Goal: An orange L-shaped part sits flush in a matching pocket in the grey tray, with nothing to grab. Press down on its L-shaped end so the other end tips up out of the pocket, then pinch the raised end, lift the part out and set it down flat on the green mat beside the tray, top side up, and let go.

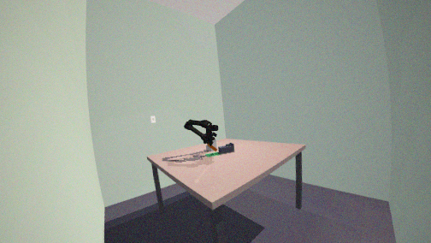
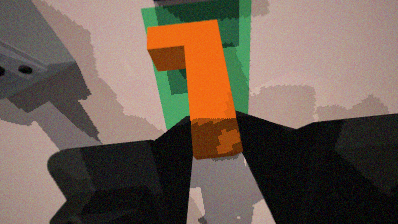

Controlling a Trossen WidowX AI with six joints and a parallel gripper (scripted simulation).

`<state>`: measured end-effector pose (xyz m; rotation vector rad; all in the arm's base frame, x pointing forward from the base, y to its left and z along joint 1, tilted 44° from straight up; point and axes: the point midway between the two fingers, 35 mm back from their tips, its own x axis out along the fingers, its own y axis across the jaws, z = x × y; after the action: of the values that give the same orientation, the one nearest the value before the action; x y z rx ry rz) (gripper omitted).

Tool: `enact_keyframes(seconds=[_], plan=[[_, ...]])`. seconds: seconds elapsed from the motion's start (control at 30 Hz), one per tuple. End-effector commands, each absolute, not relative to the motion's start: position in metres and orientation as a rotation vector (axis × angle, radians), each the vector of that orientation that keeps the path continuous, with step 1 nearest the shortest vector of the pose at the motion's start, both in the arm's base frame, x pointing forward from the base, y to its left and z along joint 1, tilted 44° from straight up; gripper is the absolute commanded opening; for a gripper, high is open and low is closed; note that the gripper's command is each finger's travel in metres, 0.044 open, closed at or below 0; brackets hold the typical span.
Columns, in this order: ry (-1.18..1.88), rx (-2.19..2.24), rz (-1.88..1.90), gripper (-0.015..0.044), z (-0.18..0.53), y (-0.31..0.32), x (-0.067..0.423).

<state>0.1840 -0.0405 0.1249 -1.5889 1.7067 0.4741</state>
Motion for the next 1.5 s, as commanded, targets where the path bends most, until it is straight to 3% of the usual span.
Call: enact_keyframes(seconds=[0.0, 0.6, 1.1, 1.47], plan=[[1.703, -1.594, 0.472, 0.0, 0.121, -0.045, 0.184], [1.709, -1.589, 0.472, 0.0, 0.108, -0.058, 0.184], [1.708, -1.589, 0.473, 0.0394, 0.108, -0.058, 0.184], [1.708, -1.589, 0.473, 0.04, 0.108, -0.058, 0.184]])
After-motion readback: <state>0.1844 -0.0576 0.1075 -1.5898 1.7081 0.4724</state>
